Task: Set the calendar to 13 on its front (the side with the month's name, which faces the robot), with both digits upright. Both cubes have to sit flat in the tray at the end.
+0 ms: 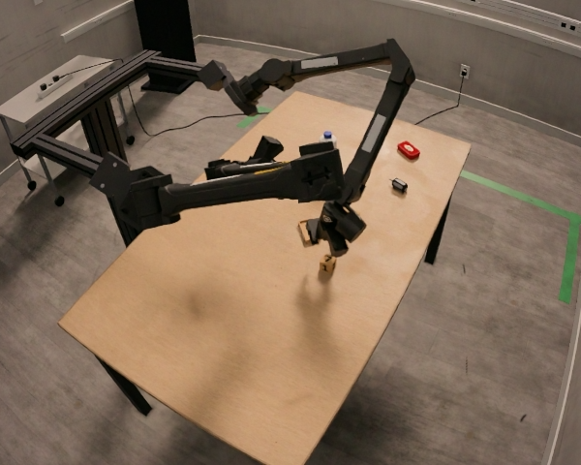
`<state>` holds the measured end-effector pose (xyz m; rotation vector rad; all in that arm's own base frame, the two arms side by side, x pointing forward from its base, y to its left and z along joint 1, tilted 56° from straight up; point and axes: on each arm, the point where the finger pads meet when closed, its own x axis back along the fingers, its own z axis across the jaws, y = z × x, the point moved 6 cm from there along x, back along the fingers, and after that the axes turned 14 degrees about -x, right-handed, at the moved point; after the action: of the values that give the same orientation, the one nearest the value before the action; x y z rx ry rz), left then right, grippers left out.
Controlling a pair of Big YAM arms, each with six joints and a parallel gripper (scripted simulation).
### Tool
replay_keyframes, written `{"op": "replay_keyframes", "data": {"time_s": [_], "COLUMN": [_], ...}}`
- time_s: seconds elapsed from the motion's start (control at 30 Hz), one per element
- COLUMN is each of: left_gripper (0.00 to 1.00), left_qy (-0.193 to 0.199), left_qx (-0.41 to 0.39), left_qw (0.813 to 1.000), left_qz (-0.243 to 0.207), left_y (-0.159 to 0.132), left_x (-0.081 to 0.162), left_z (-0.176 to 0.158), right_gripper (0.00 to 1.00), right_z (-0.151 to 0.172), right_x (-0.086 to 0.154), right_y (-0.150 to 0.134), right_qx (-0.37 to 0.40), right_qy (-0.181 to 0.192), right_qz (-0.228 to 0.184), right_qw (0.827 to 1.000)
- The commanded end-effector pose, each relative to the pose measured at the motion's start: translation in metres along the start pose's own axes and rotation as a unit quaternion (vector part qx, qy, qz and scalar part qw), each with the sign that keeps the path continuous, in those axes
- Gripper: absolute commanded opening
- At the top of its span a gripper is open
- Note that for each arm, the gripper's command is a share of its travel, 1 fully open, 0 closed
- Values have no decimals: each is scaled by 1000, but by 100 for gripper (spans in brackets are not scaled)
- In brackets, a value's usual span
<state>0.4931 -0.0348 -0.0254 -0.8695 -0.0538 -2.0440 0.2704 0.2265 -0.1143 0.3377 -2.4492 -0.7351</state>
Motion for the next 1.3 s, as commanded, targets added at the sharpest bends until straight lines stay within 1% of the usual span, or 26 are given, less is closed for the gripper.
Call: {"op": "replay_keyframes", "data": {"time_s": [0.0, 0.03, 0.07, 0.1, 0.13, 0.2, 0.27, 0.33, 0.37, 0.4, 0.47, 0.5, 0.73, 1.27], "left_gripper": [64, 64, 64, 64, 64, 64, 64, 64, 64, 64, 64, 64, 64, 64], "left_qy": [16, 16, 14, 14, 16, 14, 11, 3, 3, 2, 2, 2, 4, 5], "left_qx": [89, 89, 109, 142, 178, 226, 272, 303, 328, 350, 369, 372, 363, 361], "left_qw": [995, 995, 993, 988, 981, 969, 956, 946, 937, 928, 919, 918, 921, 921], "left_qz": [-32, -32, -34, -53, -73, -99, -112, -119, -119, -128, -137, -139, -141, -144], "left_y": [8, 8, 8, 12, 16, 20, 19, 24, 21, 24, 27, 28, 29, 35], "left_x": [14, 14, 9, 14, 21, 26, 21, 12, 3, 1, -1, -2, -3, -24], "left_z": [0, 0, -5, -5, 4, 6, 11, -3, 1, 1, 1, 1, 1, 4], "right_gripper": [100, 100, 100, 100, 100, 100, 100, 100, 100, 100, 100, 100, 100, 100], "right_z": [-2, -2, -2, -2, -2, -2, -2, -2, -2, -2, -2, -2, -2, -2], "right_x": [0, 0, 0, 0, 0, 0, 0, 0, 0, 0, 0, 0, 0, 0], "right_y": [5, 5, 5, 5, 5, 5, 5, 5, 5, 5, 5, 5, 5, 5], "right_qx": [-5, -5, -5, -5, -5, -5, -5, -5, -5, -5, -5, -5, -5, -5], "right_qy": [-5, -5, -5, -5, -5, -5, -5, -5, -5, -5, -5, -5, -5, -5], "right_qz": [-10, -10, -10, -10, -10, -10, -10, -10, -10, -10, -10, -10, -10, -10], "right_qw": [1000, 1000, 1000, 1000, 1000, 1000, 1000, 1000, 1000, 1000, 1000, 1000, 1000, 1000]}}
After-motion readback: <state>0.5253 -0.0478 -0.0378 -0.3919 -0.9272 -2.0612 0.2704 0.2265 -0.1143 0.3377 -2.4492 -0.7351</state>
